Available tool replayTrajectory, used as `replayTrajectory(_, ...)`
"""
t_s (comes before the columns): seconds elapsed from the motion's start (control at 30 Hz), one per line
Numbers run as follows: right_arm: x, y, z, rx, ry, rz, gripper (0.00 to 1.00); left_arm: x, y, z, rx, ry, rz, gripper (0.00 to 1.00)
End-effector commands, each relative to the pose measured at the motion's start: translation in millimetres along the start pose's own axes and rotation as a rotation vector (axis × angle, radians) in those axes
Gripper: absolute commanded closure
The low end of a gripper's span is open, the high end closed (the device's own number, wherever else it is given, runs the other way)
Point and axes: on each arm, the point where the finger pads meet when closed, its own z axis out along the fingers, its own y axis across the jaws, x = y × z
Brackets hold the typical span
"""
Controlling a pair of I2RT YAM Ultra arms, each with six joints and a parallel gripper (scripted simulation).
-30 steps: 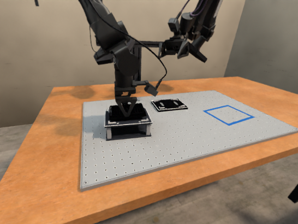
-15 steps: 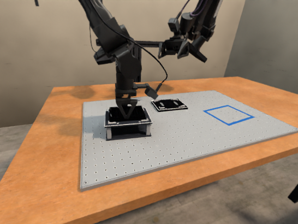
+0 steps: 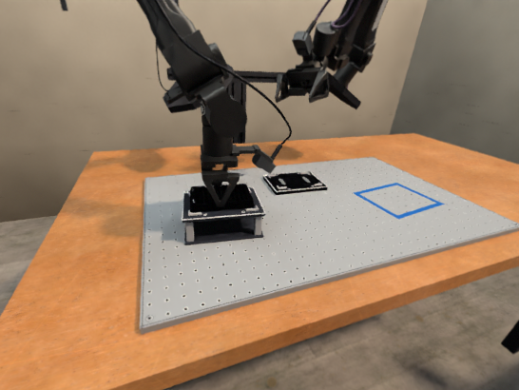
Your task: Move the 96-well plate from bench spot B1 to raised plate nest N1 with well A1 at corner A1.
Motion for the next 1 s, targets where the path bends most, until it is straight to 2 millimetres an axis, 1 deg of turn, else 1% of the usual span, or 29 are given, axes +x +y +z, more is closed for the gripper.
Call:
replayTrajectory(0.0, 0, -1, -3, 0.017, -0.010, 0.004, 0.21, -4, -2, 0, 0.001, -0.014, 0.000, 0.00)
replayTrajectory(0.13, 0, -1, -3, 0.017, -0.010, 0.004, 0.21, -4, -2, 0, 0.001, -0.014, 0.000, 0.00)
replayTrajectory(0.4, -2, 2, -15, 0.009, -0.011, 0.000, 0.21, -4, -2, 0, 0.001, -0.014, 0.000, 0.00)
replayTrajectory(0.9, -1, 1, -15, 0.010, -0.011, -0.001, 0.21, -4, -2, 0, 0.001, -0.014, 0.000, 0.00)
replayTrajectory(0.93, 0, -3, -12, 0.019, -0.010, 0.005, 0.21, -4, -2, 0, 0.001, -0.014, 0.000, 0.00)
replayTrajectory(0.97, -1, 1, -15, 0.009, -0.011, 0.000, 0.21, -4, -2, 0, 0.001, -0.014, 0.000, 0.00)
